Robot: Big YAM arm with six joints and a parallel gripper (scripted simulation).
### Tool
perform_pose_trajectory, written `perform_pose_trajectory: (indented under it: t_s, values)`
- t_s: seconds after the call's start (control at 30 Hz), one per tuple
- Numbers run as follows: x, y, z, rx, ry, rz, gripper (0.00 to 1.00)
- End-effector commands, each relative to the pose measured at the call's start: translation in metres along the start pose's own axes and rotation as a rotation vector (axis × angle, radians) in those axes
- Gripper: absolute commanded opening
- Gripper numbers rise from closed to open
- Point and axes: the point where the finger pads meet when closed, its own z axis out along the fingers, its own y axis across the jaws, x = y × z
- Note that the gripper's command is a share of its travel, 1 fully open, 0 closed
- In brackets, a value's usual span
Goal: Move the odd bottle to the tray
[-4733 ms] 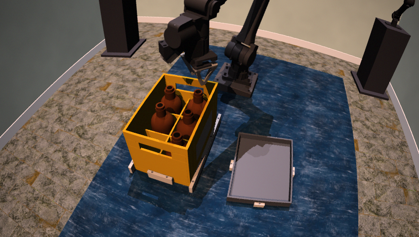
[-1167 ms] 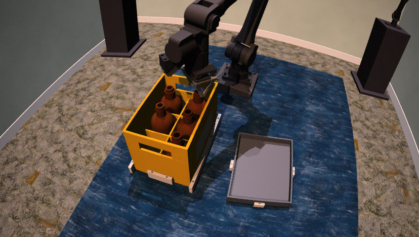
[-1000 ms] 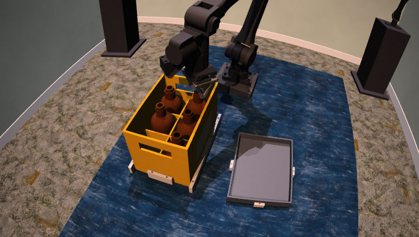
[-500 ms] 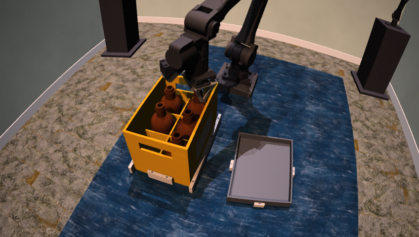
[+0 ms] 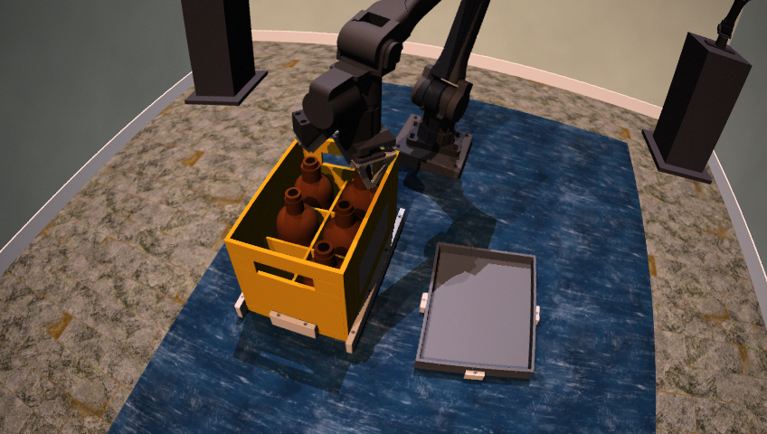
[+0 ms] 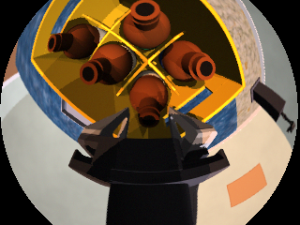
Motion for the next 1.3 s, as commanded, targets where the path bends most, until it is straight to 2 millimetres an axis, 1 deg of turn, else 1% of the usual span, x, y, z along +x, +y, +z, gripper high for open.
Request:
perform_pose_trajectory:
  t_s: [0.0,1.1,1.13,1.27]
  values:
    - [-0.002,0.0034,0.002,0.0,0.0,0.002,0.61]
    - [-0.002,0.0034,0.002,0.0,0.0,0.002,0.61]
    - [-0.002,0.0034,0.002,0.0,0.0,0.002,0.0]
    - [-0.0033,0.0043,0.0,-0.002,-0.004,-0.001,0.0]
